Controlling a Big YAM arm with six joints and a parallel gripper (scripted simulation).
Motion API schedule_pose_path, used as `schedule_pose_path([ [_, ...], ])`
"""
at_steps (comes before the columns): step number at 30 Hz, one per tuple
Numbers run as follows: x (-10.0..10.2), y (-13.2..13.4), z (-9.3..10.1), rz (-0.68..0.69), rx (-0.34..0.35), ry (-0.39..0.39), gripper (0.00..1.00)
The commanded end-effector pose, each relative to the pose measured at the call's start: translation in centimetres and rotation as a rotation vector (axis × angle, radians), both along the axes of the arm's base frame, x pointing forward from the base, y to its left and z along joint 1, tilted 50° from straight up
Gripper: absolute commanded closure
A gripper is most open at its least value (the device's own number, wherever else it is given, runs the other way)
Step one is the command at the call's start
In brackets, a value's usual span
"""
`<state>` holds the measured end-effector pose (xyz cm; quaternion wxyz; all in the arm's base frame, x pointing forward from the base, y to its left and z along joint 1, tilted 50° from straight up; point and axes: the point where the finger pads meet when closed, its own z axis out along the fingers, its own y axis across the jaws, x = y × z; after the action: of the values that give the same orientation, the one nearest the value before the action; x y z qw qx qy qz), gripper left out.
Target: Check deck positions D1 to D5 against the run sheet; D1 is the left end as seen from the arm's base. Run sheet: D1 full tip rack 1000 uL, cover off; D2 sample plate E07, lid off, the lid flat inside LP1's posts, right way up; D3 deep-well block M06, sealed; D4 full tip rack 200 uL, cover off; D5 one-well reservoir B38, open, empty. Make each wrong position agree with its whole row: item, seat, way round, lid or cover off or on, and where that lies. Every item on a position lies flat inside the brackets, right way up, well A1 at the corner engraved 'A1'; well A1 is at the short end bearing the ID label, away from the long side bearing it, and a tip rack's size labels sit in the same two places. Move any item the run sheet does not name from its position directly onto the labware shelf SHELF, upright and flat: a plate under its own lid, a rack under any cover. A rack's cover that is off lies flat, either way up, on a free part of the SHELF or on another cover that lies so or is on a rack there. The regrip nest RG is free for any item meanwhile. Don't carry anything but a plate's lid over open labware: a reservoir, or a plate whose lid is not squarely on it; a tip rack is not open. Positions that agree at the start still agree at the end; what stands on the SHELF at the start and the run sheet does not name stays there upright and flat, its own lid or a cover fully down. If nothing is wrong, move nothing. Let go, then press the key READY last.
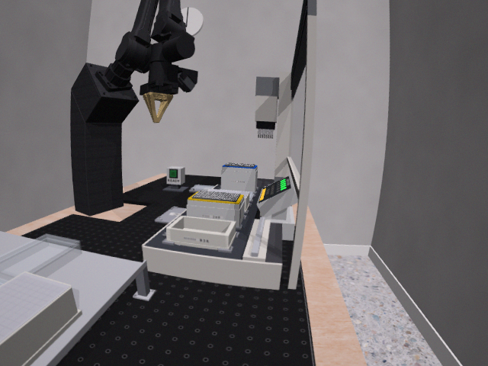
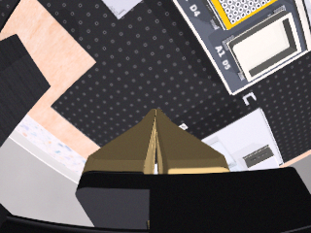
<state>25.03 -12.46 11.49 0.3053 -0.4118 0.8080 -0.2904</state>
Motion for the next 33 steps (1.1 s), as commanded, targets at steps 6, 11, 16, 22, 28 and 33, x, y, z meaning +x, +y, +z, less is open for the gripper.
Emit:
schedule_pose_path([
  [6, 0.4, 4.5, -0.5, 0.124, -0.106, 0.017, 1.00],
  [11, 0.5, 6.0, -0.9, 0.124, -0.106, 0.017, 1.00],
  [16, 0.7, 8.2, -1.4, 0.124, -0.105, 0.021, 1.00],
  [22, 1.2, 10.2, -1.8, 0.175, -0.164, 0.030, 1.00],
  [28, 1.7, 12.3, -1.4, 0.225, -0.221, 0.030, 1.00],
  [33, 2.2, 15.0, -1.4, 0.251, -0.245, 0.028, 1.00],
])
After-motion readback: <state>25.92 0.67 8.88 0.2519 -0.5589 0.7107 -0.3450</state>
